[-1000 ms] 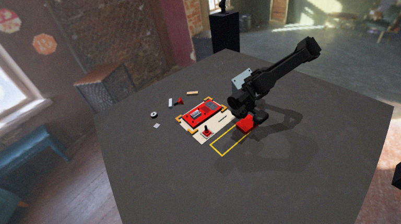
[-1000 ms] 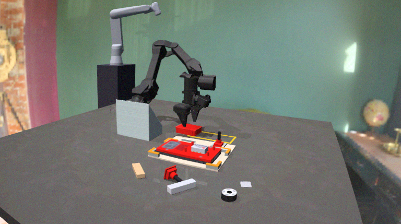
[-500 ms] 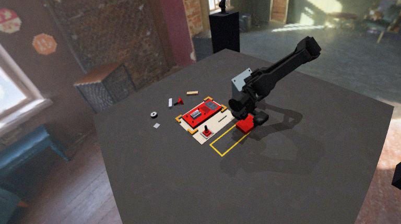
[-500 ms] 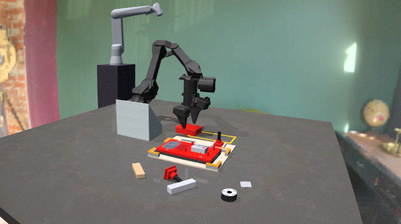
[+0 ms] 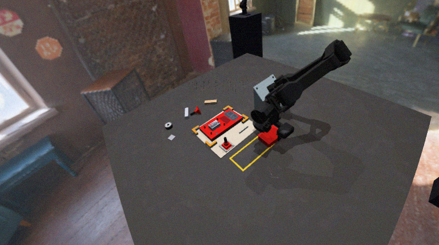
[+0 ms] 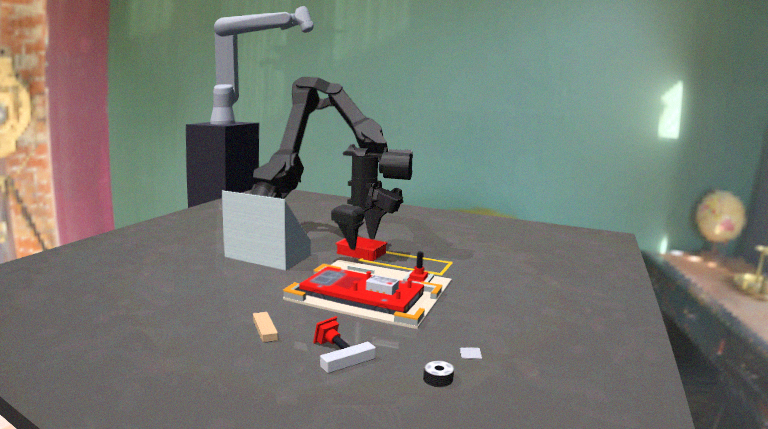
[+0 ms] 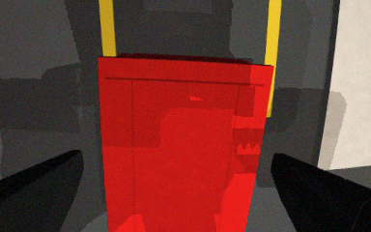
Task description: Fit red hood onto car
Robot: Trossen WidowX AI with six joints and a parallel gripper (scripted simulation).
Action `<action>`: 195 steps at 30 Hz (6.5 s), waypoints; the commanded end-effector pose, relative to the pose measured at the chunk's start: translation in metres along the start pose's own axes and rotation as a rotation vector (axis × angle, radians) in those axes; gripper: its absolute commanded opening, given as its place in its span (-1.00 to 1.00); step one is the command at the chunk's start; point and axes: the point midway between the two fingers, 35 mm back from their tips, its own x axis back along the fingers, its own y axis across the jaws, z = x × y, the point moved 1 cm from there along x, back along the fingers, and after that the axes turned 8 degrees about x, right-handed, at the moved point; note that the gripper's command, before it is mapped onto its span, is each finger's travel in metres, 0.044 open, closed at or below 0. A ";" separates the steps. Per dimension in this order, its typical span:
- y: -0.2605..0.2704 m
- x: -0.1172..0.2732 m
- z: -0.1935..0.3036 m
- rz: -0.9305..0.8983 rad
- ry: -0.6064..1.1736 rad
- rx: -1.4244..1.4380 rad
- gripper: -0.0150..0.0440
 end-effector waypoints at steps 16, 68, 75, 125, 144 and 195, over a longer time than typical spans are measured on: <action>-0.001 -0.011 0.002 -0.002 0.005 -0.008 1.00; 0.000 0.067 -0.001 0.000 0.001 -0.003 -0.49; 0.000 0.085 -0.001 0.000 0.001 -0.003 -0.49; -0.117 0.101 -0.102 0.017 -0.005 0.029 -0.49; -0.186 0.097 -0.123 0.014 -0.005 0.047 -0.49; -0.239 0.038 -0.126 0.006 -0.006 0.062 -0.49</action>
